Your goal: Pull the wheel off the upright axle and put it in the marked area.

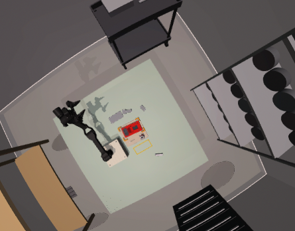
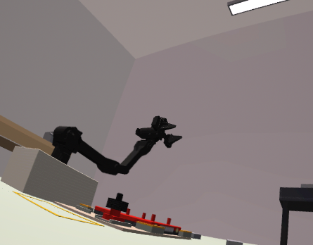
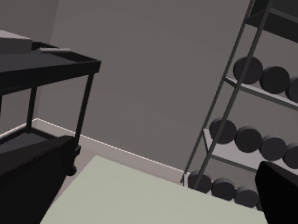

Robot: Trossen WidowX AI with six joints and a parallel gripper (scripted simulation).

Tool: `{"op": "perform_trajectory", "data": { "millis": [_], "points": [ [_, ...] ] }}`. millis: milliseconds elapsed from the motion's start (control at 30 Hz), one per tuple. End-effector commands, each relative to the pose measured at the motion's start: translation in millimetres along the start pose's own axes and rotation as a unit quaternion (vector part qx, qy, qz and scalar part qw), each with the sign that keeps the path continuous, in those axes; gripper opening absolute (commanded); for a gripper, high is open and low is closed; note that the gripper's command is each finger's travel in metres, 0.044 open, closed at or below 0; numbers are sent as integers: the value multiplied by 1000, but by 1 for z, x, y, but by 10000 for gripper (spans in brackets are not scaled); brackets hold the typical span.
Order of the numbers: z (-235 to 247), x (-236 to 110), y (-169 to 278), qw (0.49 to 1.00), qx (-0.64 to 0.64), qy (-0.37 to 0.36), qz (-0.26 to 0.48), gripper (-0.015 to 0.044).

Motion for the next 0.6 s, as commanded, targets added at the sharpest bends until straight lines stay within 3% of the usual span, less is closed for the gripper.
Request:
{"op": "perform_trajectory", "data": {
  "millis": [0, 100, 400, 567],
  "points": [
    [-1, 0, -3, 1000, 4, 0, -2, 374],
    [-23, -6, -37, 998, 55, 0, -24, 300],
    [-118, -32, -137, 984, 166, -9, -71, 300],
    [-172, -33, -166, 970, 230, 1, -81, 300]
  ]
}}
Point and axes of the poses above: the point midway between the two fingers, 35 mm back from their tips, its own x axis out along the fingers, its own z axis across the jaws, y = z × x, the point moved 1 cm from there along -x, back along the fingers, and after that the axes turned 9 degrees about x, right-handed, at the moved point
